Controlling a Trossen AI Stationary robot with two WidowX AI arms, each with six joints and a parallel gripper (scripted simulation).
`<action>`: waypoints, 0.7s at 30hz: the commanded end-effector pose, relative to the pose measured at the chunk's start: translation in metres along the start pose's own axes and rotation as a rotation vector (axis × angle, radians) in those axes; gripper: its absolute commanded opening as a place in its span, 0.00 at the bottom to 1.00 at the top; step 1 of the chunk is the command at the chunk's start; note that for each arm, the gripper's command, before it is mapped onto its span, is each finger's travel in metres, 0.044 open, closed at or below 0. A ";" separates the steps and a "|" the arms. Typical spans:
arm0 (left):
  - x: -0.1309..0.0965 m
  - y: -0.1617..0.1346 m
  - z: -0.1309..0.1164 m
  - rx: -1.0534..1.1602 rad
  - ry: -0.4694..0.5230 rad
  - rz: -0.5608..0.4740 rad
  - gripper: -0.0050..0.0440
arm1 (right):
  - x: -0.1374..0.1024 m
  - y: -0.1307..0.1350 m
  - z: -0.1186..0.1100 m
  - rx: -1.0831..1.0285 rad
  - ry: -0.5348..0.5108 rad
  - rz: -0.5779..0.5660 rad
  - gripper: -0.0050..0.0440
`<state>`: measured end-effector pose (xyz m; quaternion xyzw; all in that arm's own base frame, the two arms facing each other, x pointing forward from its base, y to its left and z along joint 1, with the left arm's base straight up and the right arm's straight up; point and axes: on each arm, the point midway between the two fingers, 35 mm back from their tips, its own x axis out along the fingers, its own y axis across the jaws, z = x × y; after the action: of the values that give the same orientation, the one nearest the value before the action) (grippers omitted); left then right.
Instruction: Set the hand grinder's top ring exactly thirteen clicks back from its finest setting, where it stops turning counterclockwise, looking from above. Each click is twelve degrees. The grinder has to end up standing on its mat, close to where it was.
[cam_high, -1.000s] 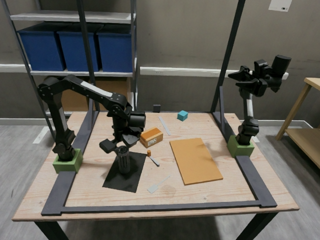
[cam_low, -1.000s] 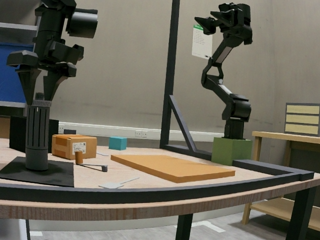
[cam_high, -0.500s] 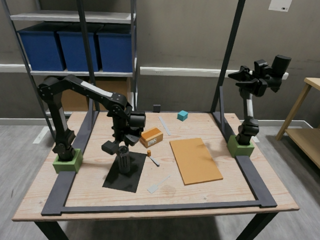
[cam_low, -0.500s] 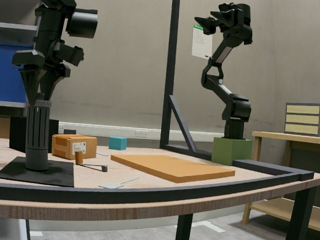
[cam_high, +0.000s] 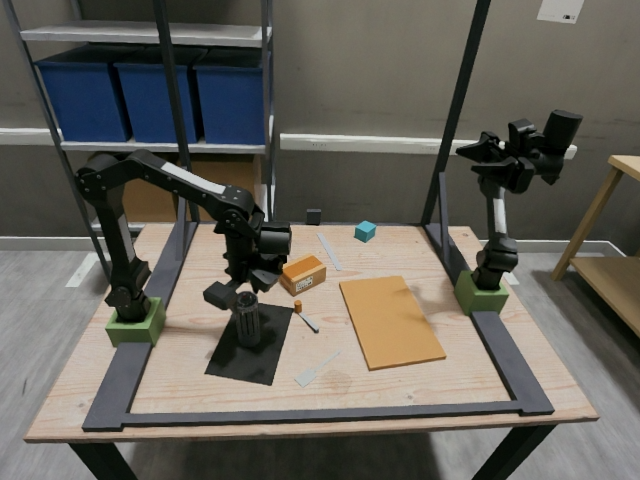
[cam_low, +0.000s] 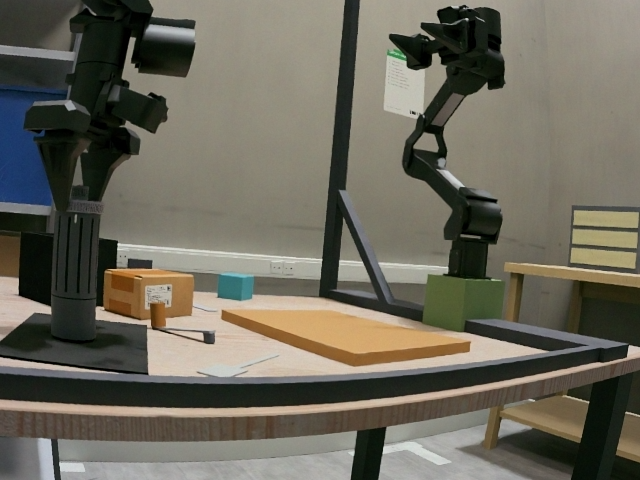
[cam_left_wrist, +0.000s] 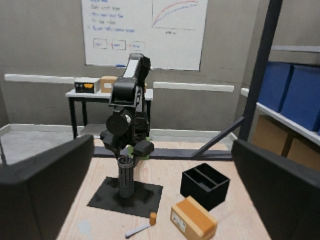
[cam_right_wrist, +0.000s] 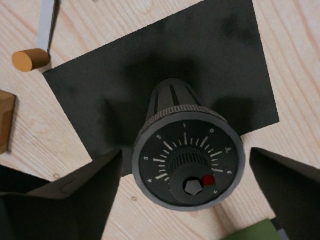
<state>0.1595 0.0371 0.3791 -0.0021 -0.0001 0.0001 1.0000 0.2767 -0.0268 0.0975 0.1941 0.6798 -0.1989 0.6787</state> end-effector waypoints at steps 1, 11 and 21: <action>0.000 0.000 0.003 0.009 -0.002 -0.001 0.92 | -0.009 0.002 0.003 0.020 -0.031 0.015 0.92; 0.000 0.000 0.003 0.009 -0.002 -0.001 0.92 | -0.009 0.002 0.003 0.546 -0.023 0.023 0.92; 0.000 0.000 0.003 0.009 -0.002 -0.001 0.92 | -0.009 0.001 0.004 1.022 -0.015 0.029 0.92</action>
<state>0.1595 0.0371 0.3791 -0.0021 -0.0001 0.0001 1.0000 0.2762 -0.0258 0.0974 0.4596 0.5397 -0.4597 0.5350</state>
